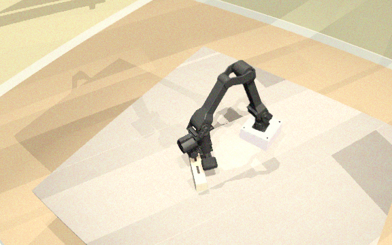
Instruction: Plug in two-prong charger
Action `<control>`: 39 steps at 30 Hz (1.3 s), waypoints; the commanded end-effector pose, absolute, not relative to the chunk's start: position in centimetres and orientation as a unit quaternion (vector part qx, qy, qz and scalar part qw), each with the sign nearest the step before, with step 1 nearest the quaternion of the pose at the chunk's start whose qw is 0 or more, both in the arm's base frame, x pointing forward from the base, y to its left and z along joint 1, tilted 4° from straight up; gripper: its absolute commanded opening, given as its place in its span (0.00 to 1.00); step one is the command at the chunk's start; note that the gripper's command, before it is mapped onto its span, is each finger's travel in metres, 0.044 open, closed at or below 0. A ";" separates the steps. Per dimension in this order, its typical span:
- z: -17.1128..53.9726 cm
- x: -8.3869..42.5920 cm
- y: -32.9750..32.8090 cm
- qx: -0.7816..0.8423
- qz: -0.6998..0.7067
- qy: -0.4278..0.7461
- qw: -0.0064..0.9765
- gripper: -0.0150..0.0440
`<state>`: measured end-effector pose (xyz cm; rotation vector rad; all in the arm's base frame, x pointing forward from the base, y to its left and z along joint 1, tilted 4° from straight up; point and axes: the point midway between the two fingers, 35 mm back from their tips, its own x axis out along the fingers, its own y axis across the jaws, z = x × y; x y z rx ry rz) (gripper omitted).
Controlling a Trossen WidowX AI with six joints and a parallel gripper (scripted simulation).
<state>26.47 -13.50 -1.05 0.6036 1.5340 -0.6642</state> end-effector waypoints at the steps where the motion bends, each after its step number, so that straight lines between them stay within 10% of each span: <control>1: -0.8 26.4 -13.5 0.263 -0.293 0.666 0.634 1.00; 39: -1.1 24.3 -11.0 0.262 -0.295 0.662 0.637 1.00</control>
